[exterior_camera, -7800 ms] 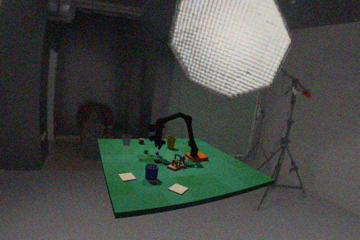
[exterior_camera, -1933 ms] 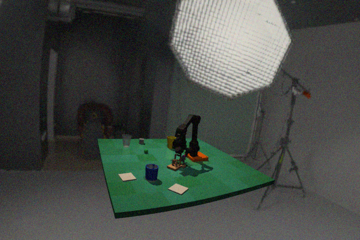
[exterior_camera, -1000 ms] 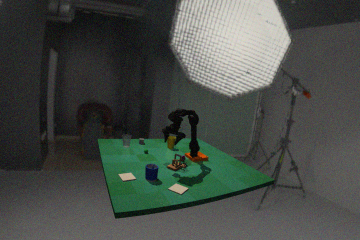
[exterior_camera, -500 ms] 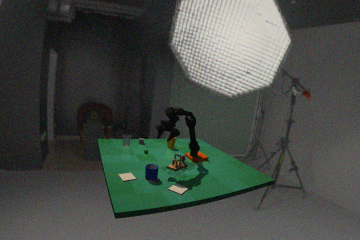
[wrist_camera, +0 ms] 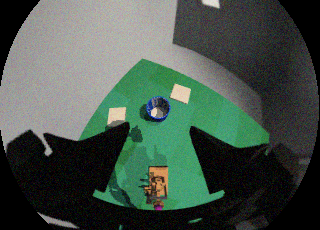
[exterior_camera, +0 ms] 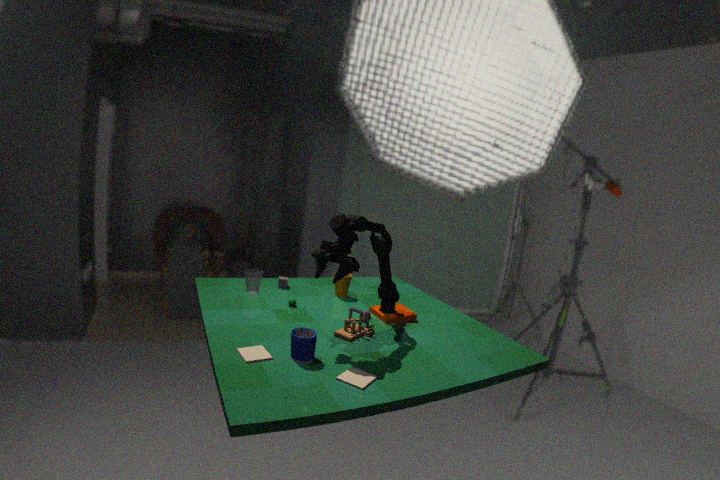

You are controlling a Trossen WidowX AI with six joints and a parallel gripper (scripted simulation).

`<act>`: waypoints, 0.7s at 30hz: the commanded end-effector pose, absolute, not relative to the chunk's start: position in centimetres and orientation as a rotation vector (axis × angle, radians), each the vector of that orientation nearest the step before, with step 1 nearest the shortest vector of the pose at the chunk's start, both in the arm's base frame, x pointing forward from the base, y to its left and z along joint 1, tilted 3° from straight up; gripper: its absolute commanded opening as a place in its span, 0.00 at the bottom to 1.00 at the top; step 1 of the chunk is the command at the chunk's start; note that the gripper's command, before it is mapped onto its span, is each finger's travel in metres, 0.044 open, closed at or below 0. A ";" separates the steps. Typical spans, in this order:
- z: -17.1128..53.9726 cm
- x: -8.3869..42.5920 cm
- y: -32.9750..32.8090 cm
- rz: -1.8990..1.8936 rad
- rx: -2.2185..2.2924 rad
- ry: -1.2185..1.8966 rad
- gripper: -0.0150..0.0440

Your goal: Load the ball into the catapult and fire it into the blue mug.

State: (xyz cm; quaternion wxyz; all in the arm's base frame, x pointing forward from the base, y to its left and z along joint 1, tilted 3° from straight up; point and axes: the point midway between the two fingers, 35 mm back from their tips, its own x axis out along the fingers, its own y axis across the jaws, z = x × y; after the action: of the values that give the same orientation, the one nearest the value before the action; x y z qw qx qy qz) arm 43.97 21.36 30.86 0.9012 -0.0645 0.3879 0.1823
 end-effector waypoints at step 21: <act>30.8 44.0 21.4 0.372 -0.134 0.803 0.25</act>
State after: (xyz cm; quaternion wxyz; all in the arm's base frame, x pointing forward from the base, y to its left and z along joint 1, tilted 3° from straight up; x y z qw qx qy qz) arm 43.97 21.36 30.86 0.9012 -0.0645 0.3879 0.1822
